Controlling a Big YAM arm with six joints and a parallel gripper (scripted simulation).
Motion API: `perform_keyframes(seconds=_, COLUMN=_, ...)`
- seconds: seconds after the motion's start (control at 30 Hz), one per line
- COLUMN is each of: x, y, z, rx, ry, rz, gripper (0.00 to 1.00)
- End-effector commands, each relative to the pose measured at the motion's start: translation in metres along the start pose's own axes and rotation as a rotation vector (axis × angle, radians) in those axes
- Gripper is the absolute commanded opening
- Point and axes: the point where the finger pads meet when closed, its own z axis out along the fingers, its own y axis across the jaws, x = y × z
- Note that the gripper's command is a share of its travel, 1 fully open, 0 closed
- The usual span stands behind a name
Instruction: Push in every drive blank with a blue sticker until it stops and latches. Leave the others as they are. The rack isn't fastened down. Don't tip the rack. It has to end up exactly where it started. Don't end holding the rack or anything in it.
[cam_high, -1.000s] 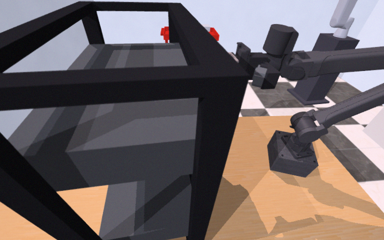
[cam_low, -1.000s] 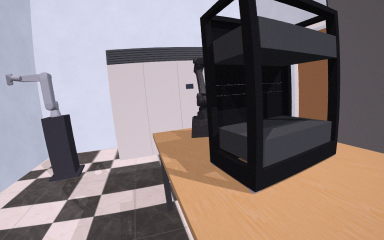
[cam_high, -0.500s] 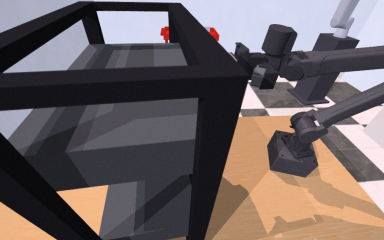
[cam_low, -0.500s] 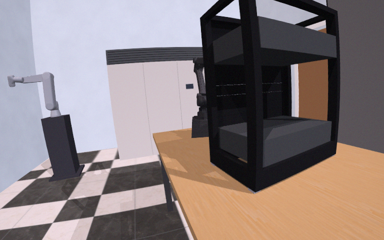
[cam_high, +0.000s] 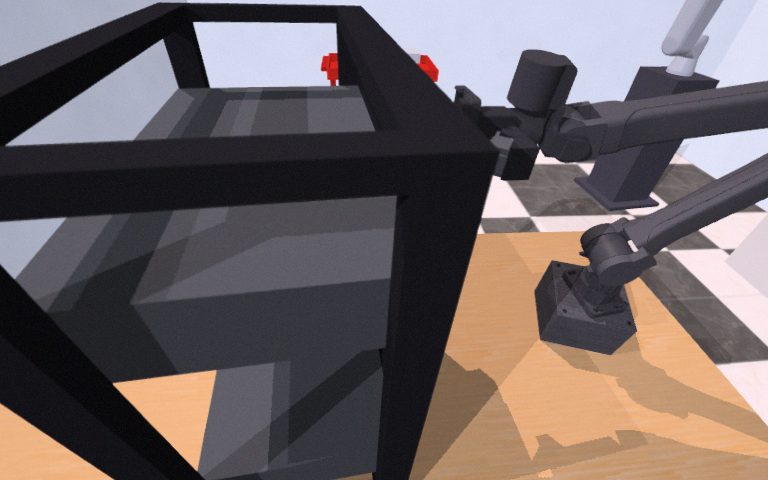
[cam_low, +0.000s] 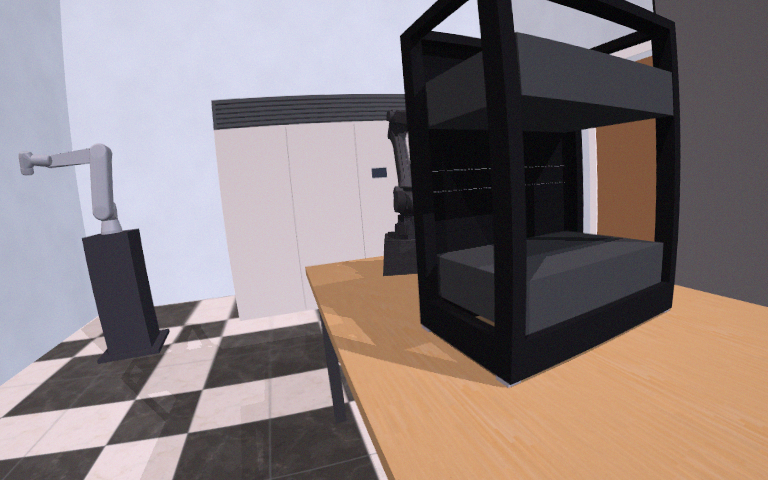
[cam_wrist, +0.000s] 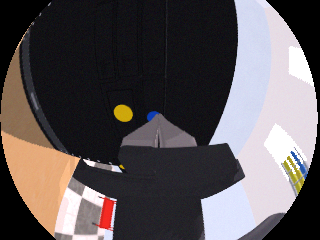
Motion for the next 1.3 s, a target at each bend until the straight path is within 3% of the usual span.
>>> perform_keyframes(seconds=0.0, x=0.0, y=-0.024, z=0.018, rx=0.03, ry=0.0, rz=-0.015, gripper=0.0)
perform_keyframes(seconds=0.6, x=0.0, y=-0.024, z=0.018, rx=0.03, ry=0.0, rz=-0.015, gripper=0.0)
perform_keyframes(seconds=0.73, x=-0.001, y=-0.026, z=0.021, rx=0.047, ry=-0.006, rz=-0.019, gripper=0.0)
perform_keyframes(seconds=0.9, x=0.001, y=-0.017, z=0.025, rx=0.039, ry=-0.003, rz=-0.017, gripper=0.0)
perform_keyframes(seconds=0.93, x=0.002, y=-0.011, z=0.025, rx=0.011, ry=0.0, rz=-0.011, gripper=0.0)
perform_keyframes(seconds=1.27, x=0.002, y=-0.01, z=0.025, rx=0.01, ry=0.0, rz=-0.011, gripper=0.0)
